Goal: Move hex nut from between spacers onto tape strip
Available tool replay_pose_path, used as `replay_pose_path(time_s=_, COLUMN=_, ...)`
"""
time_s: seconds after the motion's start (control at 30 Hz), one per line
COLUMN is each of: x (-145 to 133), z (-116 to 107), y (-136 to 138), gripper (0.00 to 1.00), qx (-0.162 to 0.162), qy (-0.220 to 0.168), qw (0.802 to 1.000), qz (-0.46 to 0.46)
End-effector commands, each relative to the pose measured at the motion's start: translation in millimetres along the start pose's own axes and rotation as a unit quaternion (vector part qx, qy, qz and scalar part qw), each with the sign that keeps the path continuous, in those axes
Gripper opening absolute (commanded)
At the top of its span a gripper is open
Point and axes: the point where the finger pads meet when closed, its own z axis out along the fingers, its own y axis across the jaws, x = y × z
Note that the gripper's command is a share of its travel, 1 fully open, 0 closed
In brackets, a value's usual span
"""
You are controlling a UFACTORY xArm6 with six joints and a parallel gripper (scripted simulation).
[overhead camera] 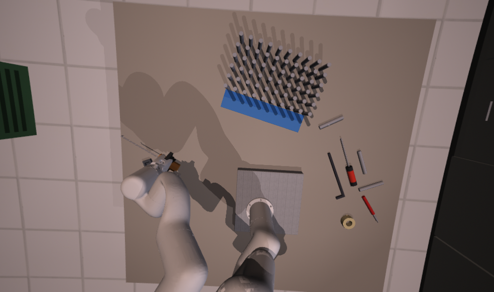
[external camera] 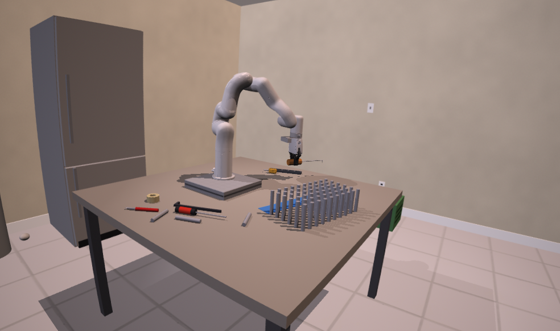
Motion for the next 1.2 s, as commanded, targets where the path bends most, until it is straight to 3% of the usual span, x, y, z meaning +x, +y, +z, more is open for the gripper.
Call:
replay_pose_path(time_s=0.0, x=-1, z=-16, y=0, gripper=0.0, qx=0.0, qy=-0.002, qw=1.0, qz=0.0)
replay_pose_path(time_s=0.53, x=-1, z=-57, y=0, gripper=0.0, qx=0.0, qy=-0.002, qw=1.0, qz=0.0)
replay_pose_path(time_s=1.17, x=8, z=-62, y=-7, gripper=0.0, qx=0.0, qy=-0.002, qw=1.0, qz=0.022)
